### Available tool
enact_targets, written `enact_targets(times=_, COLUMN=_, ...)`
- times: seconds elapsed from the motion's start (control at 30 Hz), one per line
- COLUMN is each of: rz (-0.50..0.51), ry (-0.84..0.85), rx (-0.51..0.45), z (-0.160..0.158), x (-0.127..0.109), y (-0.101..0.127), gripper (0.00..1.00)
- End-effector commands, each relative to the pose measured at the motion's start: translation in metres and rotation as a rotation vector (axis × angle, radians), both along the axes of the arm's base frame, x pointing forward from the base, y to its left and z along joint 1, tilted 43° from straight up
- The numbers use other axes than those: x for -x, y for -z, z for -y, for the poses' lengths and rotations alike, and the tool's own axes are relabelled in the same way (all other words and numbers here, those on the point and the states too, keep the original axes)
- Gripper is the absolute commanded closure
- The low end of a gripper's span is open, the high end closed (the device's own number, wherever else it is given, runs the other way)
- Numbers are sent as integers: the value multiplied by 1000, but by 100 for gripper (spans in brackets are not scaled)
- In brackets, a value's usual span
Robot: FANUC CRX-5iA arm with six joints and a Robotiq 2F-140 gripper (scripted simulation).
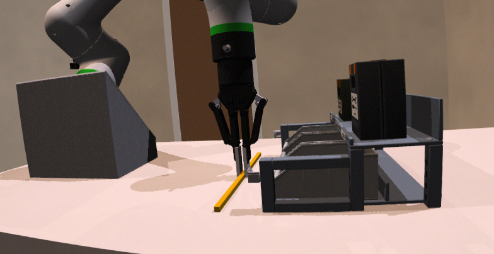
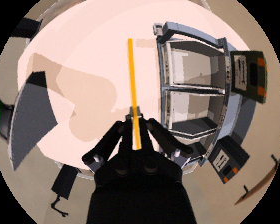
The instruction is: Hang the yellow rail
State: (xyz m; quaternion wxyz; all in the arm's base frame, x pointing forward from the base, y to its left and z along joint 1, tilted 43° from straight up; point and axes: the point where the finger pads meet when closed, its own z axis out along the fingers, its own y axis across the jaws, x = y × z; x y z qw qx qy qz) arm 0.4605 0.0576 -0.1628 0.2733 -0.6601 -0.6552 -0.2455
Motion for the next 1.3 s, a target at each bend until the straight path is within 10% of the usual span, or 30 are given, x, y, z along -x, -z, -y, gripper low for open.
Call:
enact_targets(times=0.0, rz=0, ry=0, rx=0, z=0, x=0, y=0, gripper=100)
enact_targets(times=1.27, rz=17, ry=-18, rx=-1, z=47, x=-24, y=-53, gripper=100)
